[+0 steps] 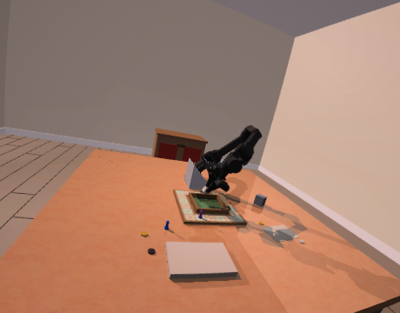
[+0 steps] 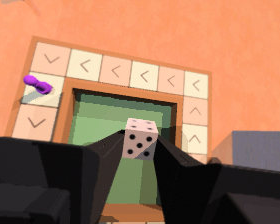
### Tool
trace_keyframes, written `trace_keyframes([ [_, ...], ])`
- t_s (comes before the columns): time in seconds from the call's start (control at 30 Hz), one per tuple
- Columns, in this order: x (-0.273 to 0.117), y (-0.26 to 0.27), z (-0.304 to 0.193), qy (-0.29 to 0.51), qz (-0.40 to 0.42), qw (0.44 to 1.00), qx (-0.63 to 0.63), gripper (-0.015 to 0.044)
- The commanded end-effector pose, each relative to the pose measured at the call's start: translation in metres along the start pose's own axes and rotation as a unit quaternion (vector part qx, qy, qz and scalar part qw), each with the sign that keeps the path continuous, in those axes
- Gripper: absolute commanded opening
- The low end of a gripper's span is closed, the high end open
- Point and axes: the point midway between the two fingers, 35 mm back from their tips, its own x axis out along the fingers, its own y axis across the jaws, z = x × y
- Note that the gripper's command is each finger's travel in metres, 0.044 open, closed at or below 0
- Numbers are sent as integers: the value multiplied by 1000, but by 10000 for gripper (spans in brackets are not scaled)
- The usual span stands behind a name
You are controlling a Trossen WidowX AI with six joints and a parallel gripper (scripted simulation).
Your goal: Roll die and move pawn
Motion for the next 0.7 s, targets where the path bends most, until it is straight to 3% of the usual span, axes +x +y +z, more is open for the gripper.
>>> trace_keyframes([
  [0.0, 1, -2, 0, -62, 2, 998, 6, 0],
  [0.3, 1, -1, 0, -196, 45, 979, 22, 0],
  [0.43, -2, 0, -1, -205, 50, 977, 23, 0],
  [0.67, -42, 6, -14, -205, 51, 977, 23, 0],
])
